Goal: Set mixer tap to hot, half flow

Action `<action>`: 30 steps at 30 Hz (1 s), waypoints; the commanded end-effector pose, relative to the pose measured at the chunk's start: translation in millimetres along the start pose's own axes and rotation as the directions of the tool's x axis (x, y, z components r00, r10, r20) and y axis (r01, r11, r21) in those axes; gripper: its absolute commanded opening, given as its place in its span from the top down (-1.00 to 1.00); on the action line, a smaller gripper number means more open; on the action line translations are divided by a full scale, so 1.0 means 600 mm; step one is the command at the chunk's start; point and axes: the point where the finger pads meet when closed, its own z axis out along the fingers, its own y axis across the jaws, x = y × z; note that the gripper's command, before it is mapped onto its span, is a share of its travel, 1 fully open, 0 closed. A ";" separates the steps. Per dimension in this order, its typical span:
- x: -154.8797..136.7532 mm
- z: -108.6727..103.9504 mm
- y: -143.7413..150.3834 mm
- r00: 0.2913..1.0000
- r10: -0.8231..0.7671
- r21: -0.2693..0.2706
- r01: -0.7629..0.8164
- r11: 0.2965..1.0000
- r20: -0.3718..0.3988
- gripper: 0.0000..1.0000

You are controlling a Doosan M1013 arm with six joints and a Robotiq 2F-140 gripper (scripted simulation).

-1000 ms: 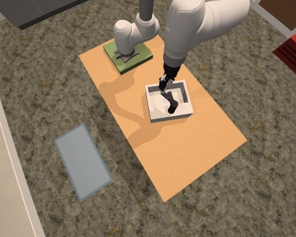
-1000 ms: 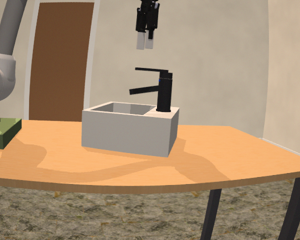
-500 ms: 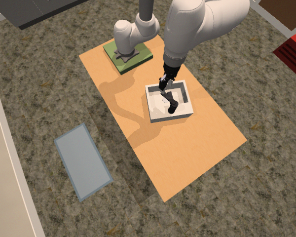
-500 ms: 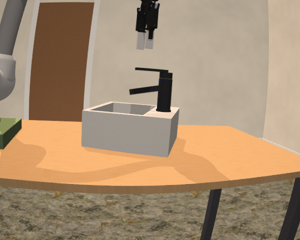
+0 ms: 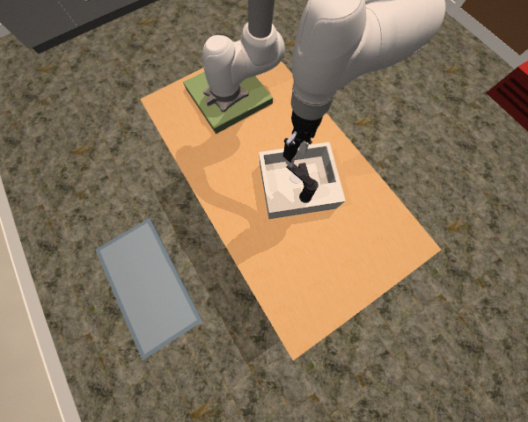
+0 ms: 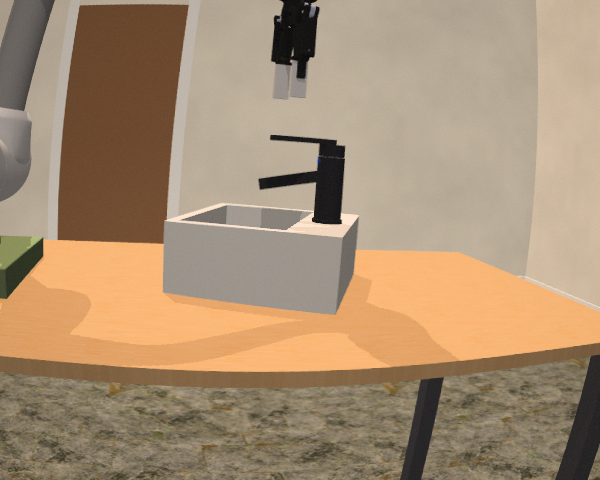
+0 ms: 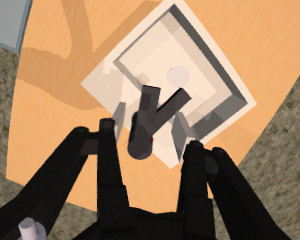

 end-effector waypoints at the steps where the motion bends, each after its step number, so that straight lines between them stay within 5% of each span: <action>1: 0.000 0.001 0.000 1.000 0.000 0.000 0.000 1.000 0.000 0.22; 30: 0.000 0.057 0.000 1.000 0.000 0.000 0.000 1.000 0.000 0.22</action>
